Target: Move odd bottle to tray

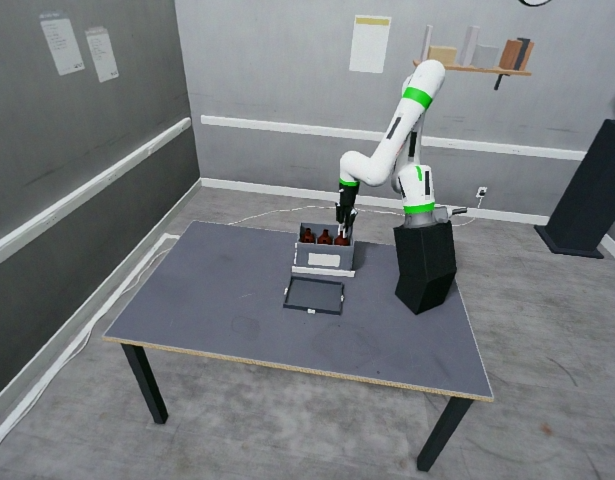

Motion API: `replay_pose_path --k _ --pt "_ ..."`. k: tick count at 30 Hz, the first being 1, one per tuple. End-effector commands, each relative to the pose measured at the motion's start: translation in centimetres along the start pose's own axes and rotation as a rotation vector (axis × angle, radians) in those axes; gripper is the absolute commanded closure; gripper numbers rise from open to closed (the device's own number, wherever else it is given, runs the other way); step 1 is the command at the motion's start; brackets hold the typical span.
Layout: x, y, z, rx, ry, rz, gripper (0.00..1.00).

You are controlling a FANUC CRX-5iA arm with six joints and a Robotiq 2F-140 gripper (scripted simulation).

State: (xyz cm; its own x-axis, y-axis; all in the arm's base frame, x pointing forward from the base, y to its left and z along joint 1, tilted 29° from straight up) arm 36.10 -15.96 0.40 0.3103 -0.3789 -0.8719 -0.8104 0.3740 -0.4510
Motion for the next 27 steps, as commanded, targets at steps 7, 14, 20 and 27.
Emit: replay_pose_path --k 7,14,20,27 --pt "-0.02 -0.03 0.02 0.000 0.000 -0.001 0.90" --pt "-0.02 -0.03 0.02 0.000 0.000 -0.001 0.56" --pt "-0.02 -0.03 0.02 0.000 0.000 -0.001 0.56" --pt "-0.02 -0.03 0.02 0.000 0.000 -0.001 0.56"
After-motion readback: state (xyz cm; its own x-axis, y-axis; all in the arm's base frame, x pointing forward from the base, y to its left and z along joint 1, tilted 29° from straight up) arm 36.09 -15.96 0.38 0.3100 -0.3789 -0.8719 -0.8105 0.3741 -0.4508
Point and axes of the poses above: the point where the finger pads meet when closed, its own x axis out along the fingers, its own y axis across the jaws, z = x × y, the point moved 1 cm from there along -x, back along the fingers, and after that the axes turned 9 degrees about -x, right-handed, at the moved point
